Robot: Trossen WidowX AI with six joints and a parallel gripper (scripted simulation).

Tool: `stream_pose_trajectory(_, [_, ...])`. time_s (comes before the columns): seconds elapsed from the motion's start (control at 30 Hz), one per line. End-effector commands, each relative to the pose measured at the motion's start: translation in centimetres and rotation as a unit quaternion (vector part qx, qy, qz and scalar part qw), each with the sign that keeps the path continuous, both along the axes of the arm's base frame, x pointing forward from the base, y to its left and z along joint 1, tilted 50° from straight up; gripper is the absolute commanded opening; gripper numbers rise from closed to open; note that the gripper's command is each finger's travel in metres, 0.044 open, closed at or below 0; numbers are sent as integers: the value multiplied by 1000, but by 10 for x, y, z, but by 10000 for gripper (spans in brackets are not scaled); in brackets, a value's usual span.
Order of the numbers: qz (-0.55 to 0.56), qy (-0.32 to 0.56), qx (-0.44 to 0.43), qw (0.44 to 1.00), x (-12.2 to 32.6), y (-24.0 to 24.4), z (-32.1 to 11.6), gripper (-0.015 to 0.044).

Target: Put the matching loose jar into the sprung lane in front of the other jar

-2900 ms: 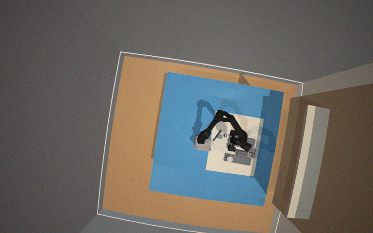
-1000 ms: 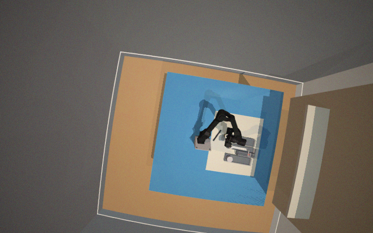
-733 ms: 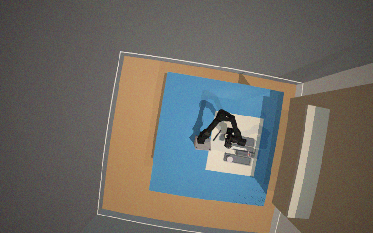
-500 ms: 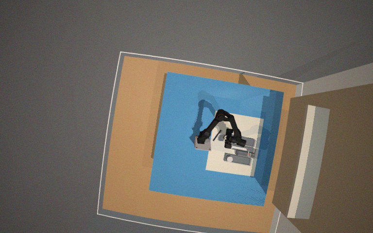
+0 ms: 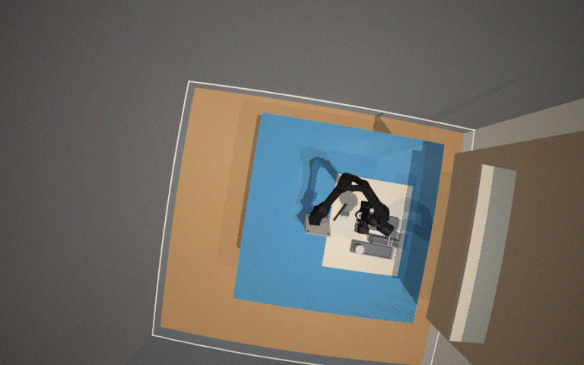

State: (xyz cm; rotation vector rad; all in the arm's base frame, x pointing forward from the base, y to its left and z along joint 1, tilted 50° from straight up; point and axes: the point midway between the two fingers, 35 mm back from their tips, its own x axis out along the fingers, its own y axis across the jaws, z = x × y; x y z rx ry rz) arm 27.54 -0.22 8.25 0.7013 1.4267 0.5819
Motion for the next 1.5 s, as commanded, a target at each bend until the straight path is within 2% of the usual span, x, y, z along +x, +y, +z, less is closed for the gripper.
stream_pose_trajectory(0.0, [-3,1,13,1000,0,-9,15,0])
stream_pose_trajectory(0.17, [-5,2,17,1000,0,-15,19,0])
stream_pose_trajectory(0.83, [-19,16,17,1000,7,-45,-94,0])
stream_pose_trajectory(1.47, [-19,16,18,1000,10,-27,-111,0])
